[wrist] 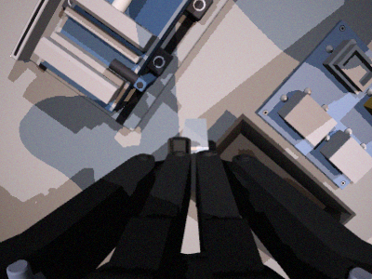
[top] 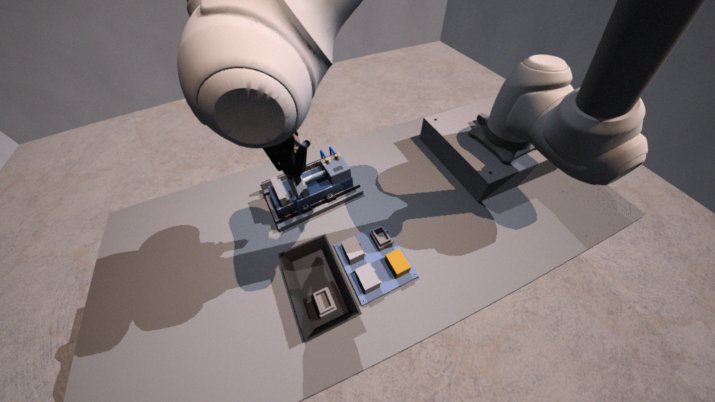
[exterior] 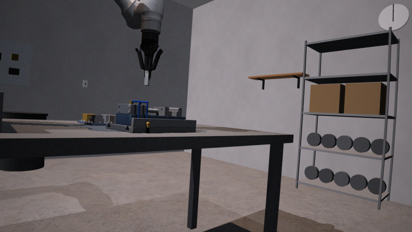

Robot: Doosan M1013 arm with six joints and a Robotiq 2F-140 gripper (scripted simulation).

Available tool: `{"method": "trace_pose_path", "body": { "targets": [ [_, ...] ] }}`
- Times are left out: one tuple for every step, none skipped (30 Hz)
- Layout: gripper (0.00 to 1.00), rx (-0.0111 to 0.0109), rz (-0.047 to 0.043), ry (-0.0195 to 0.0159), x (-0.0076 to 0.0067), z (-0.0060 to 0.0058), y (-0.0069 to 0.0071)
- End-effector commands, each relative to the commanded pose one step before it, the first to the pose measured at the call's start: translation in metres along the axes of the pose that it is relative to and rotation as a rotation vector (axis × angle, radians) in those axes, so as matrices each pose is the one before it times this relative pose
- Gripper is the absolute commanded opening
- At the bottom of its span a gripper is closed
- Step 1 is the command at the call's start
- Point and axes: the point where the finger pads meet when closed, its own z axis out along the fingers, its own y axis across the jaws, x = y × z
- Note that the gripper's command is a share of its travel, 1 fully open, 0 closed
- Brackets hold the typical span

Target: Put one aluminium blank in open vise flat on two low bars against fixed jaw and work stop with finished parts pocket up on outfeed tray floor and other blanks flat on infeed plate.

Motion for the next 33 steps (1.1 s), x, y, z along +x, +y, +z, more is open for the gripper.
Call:
{"method": "trace_pose_path", "body": {
  "targets": [
    [0.0, -0.00037, -0.16747, 0.00024, 0.00341, -0.0001, 0.04132],
    [0.0, 0.0, -0.0472, 0.0, -0.00057, 0.00008, 0.01162],
    [0.0, 0.0, -0.0472, -0.00001, -0.00089, 0.00016, 0.01157],
    [0.0, 0.0, -0.04722, -0.00001, -0.0012, 0.00023, 0.01151],
    [0.0, 0.00001, -0.04719, -0.00001, -0.00151, 0.0003, 0.01143],
    [0.0, 0.00001, -0.04721, -0.00002, -0.00182, 0.00037, 0.01136],
    [0.0, 0.00001, -0.04722, -0.00002, -0.00212, 0.00044, 0.01127],
    [0.0, 0.0, 0.0, 0.0, 0.0, 0.0, 0.0],
    [0.0, 0.0, 0.0, 0.0, 0.0, 0.0, 0.0],
    [0.0, 0.00003, -0.11341, -0.00006, -0.00543, 0.00136, 0.02686],
    [0.0, 0.00001, -0.04283, -0.00003, -0.00284, 0.00062, 0.0099],
    [0.0, 0.00001, -0.02384, -0.00002, -0.00174, 0.00037, 0.00545],
    [0.0, 0.00002, -0.03953, -0.00003, -0.00297, 0.00066, 0.00899],
    [0.0, 0.00002, -0.05031, -0.00004, -0.004, 0.00091, 0.01132],
    [0.0, 0.00002, -0.04785, -0.00004, -0.00411, 0.00095, 0.01062],
    [0.0, 0.00003, -0.04682, -0.00004, -0.00429, 0.001, 0.01024],
    [0.0, 0.00002, -0.03616, -0.00003, -0.00353, 0.00082, 0.00779],
    [0.0, 0.00001, -0.01947, -0.00002, -0.002, 0.00046, 0.00414],
    [0.0, 0.00001, -0.00716, -0.00001, -0.00076, 0.00017, 0.00151],
    [0.0, 0.0, -0.00104, 0.0, -0.00011, 0.00003, 0.00022],
    [0.4, 0.0, 0.0, 0.0, 0.0, 0.0, 0.0],
    [0.4, 0.0, 0.0, 0.0, 0.0, 0.0, 0.0],
    [0.4, 0.0, 0.0, 0.0, 0.0, 0.0, 0.0],
    [0.4, 0.0, 0.0, 0.0, 0.0, 0.0, 0.0],
    [0.4, 0.0, 0.0, 0.0, 0.0, 0.0, 0.0],
    [0.4, 0.0, 0.0, 0.0, 0.0, 0.0, 0.0],
    [0.4, 0.0, 0.0, 0.0, 0.0, 0.0, 0.0],
    [0.4, 0.0, 0.0, 0.0, 0.0, 0.0, 0.0],
    [0.4, 0.0, 0.0, 0.0, 0.0, 0.0, 0.0],
    [0.4, 0.0, 0.0, 0.0, 0.0, 0.0, 0.0],
    [0.4, 0.0, 0.0, 0.0, 0.0, 0.0, 0.0],
    [0.4, 0.0, 0.0, 0.0, 0.0, 0.0, 0.0],
    [0.4, 0.0, 0.0, 0.0, 0.0, 0.0, 0.0]
  ]
}}
